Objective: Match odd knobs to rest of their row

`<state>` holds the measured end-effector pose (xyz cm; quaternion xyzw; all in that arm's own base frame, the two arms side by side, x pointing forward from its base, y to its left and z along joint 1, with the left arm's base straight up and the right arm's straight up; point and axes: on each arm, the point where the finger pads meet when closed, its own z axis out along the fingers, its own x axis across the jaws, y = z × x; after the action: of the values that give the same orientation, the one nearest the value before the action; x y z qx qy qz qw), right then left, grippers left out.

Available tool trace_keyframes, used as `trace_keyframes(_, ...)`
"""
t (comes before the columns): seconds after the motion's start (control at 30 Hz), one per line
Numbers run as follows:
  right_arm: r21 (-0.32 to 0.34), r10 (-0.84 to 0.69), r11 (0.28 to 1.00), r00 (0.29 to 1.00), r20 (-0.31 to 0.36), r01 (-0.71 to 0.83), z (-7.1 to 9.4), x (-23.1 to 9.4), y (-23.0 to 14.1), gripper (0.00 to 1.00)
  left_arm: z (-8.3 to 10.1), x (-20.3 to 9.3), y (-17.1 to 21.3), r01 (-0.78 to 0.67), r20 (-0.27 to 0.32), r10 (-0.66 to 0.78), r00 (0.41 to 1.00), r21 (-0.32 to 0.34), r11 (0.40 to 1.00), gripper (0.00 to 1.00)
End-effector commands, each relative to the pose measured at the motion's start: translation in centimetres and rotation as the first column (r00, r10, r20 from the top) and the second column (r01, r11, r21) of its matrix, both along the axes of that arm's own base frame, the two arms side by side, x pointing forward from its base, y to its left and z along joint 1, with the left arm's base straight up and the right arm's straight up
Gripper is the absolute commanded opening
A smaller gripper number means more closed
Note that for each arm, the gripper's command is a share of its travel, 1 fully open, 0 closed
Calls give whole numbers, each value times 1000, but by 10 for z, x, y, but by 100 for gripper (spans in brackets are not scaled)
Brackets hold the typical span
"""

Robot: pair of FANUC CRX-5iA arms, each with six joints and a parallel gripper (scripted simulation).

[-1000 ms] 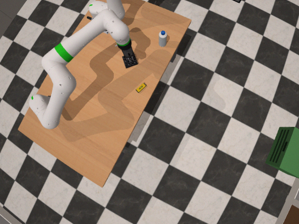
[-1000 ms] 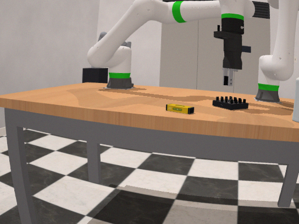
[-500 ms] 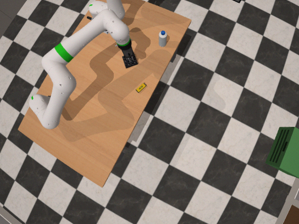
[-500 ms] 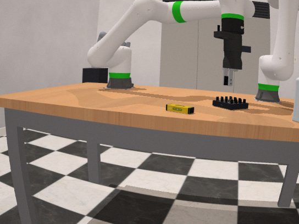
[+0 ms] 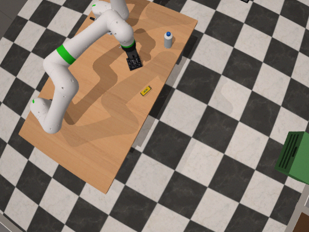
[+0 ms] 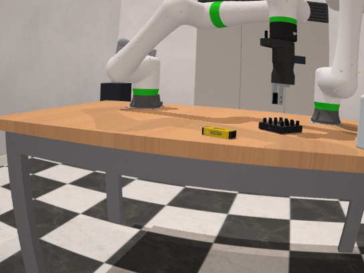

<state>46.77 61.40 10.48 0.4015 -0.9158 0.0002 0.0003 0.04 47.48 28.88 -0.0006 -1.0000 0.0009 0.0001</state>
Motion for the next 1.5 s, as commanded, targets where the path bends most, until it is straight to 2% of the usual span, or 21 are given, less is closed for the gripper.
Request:
trace_keyframes(0.0,2,0,1000,1000,2,0,1,0,0,46,1,0,0,0,0,0,1000,2,1000,100)
trace_keyframes(0.37,2,0,1000,1000,2,0,-5,0,0,46,1,0,0,0,0,0,1000,2,1000,100)
trace_keyframes(1.47,2,0,1000,1000,2,0,-38,1,1,46,1,0,0,0,0,0,1000,2,1000,100)
